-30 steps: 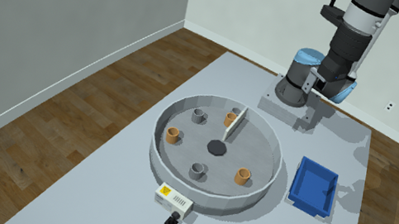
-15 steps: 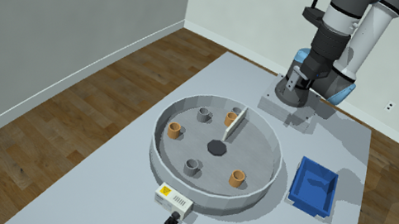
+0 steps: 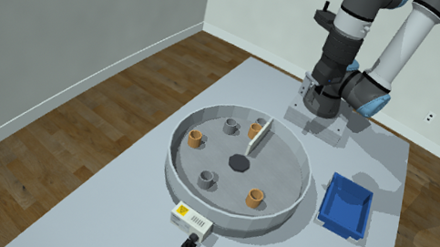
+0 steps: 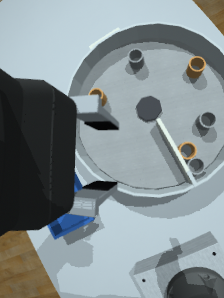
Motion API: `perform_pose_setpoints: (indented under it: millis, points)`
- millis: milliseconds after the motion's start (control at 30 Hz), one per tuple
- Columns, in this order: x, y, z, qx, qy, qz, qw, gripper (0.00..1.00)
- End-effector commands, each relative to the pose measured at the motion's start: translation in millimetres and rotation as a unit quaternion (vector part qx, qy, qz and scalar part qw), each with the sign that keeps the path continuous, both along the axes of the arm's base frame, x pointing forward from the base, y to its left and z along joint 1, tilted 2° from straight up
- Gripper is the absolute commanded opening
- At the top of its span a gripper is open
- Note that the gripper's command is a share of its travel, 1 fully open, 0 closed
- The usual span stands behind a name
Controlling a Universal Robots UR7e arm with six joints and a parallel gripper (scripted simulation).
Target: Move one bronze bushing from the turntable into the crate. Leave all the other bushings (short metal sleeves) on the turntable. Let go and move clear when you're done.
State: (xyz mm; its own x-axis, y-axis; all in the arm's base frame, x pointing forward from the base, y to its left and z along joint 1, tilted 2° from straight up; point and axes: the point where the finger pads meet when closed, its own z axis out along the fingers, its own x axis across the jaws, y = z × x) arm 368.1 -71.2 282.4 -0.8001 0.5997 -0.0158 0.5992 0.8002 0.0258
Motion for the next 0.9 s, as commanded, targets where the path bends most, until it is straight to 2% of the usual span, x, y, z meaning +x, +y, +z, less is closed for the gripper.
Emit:
perform_pose_setpoints:
  millis: [0, 167, 567, 733, 867]
  points:
    - [-0.2, -1.1, -0.2, 0.000, -0.001, 0.000, 1.000, 1.00]
    - [-24.2, -41.1, -31.0, 0.000, -0.001, 0.000, 1.000, 1.00]
    - [-24.2, -41.1, -31.0, 0.000, -0.001, 0.000, 1.000, 1.00]
    - [-48.2, -81.2, -61.9, 0.001, 0.000, 0.000, 1.000, 1.00]
    - [-48.2, -81.2, -61.9, 0.001, 0.000, 0.000, 1.000, 1.00]
